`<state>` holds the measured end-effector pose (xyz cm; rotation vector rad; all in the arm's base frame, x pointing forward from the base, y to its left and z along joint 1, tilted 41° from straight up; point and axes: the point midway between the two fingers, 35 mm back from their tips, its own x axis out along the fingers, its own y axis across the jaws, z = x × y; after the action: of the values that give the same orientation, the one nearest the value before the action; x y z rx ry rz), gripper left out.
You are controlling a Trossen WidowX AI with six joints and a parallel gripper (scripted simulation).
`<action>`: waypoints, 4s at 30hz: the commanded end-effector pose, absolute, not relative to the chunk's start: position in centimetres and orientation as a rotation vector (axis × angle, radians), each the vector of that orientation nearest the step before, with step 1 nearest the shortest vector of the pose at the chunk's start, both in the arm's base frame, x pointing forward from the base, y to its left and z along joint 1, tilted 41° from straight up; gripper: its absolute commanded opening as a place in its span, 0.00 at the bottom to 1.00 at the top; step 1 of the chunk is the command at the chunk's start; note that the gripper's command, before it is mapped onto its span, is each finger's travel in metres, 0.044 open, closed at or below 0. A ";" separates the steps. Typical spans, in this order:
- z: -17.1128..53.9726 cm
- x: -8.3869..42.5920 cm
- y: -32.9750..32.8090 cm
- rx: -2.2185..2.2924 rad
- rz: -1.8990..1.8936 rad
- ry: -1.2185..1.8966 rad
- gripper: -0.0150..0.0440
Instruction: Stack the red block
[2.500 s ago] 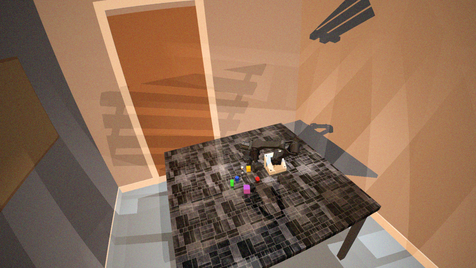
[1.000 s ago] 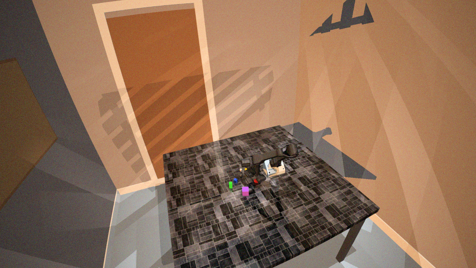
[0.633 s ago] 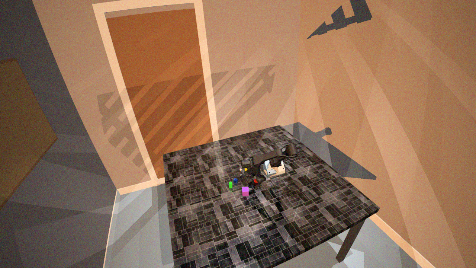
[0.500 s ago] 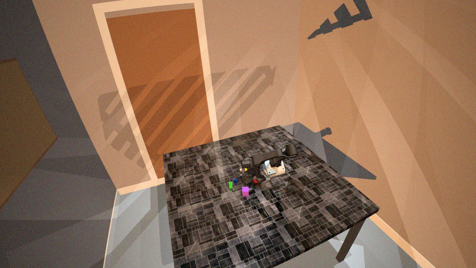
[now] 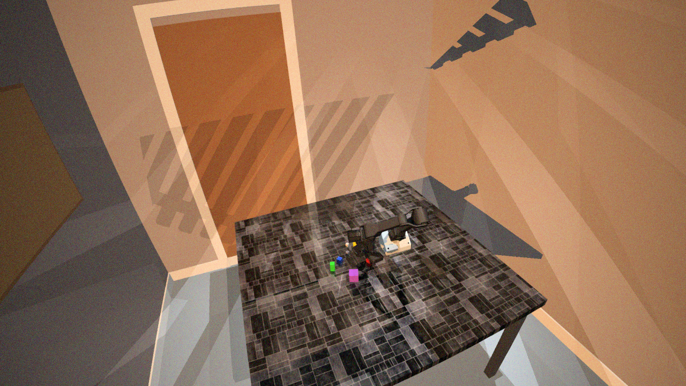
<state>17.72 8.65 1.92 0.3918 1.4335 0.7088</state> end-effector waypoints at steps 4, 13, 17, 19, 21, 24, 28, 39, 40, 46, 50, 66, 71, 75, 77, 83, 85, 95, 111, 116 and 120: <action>2.0 17.7 8.7 0.400 0.708 1.435 0.35; 2.4 17.8 8.2 0.399 0.707 1.436 0.25; 3.6 17.8 7.2 0.398 0.706 1.436 0.25; 4.2 17.8 6.6 0.398 0.706 1.436 0.25; 4.9 17.9 6.0 0.398 0.706 1.436 0.25; 5.9 17.9 5.1 0.398 0.705 1.437 0.25; 7.2 17.9 4.0 0.397 0.705 1.437 0.25; 10.7 17.9 0.9 0.397 0.704 1.439 0.25; 10.8 17.9 0.8 0.397 0.704 1.439 0.25; 10.9 17.9 0.9 0.397 0.704 1.439 0.25; 11.1 19.0 0.7 0.396 0.703 1.438 0.25; 11.9 26.0 -0.3 0.391 0.699 1.435 0.25; 12.0 28.2 -0.3 0.390 0.699 1.433 0.25; 11.9 30.0 -0.3 0.390 0.700 1.432 0.25; 11.8 30.8 -0.2 0.390 0.700 1.431 0.25; 11.4 33.4 -0.1 0.390 0.701 1.429 0.25; 11.2 34.2 0.0 0.390 0.702 1.428 0.25; 10.3 37.4 0.4 0.391 0.705 1.426 0.25; 7.1 37.3 3.4 0.392 0.707 1.424 0.25; 6.0 37.3 4.3 0.392 0.707 1.424 0.25; 5.0 37.2 5.2 0.393 0.708 1.424 0.25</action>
<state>37.42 4.48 5.83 0.3818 1.4165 0.7070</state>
